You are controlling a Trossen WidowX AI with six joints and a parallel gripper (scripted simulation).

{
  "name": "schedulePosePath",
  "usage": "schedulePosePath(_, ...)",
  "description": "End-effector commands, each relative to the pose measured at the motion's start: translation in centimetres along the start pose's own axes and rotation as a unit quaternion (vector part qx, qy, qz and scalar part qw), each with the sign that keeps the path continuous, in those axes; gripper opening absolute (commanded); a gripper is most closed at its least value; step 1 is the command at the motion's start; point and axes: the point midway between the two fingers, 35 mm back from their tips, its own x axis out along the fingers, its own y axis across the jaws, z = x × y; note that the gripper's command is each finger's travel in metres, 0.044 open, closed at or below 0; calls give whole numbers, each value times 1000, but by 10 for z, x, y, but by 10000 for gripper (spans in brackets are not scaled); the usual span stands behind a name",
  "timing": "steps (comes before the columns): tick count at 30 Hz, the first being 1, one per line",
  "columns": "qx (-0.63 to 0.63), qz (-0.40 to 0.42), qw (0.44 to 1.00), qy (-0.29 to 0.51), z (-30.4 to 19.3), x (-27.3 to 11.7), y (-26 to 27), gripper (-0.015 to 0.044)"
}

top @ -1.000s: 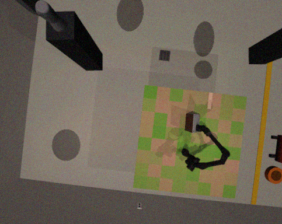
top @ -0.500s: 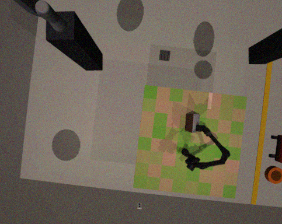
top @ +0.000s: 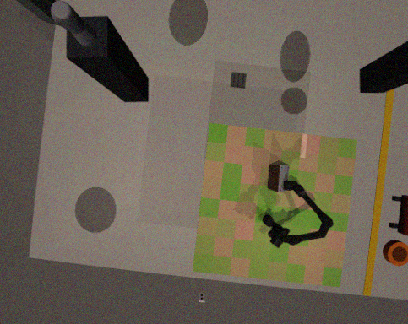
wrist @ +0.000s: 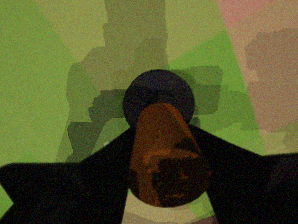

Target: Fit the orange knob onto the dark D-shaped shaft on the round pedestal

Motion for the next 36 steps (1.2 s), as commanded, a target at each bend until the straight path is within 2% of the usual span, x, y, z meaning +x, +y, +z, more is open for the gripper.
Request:
schedulePosePath(1, 3, 1, 1000, -2, 0, 0, -2, 0)
schedulePosePath(12, 7, 1, 1000, -2, -1, -5, -5, 0)
schedulePosePath(19, 108, 1, 994, -2, -1, -6, -4, 0)
schedulePosePath(36, 108, 1, 994, -2, 0, 0, -2, 0)
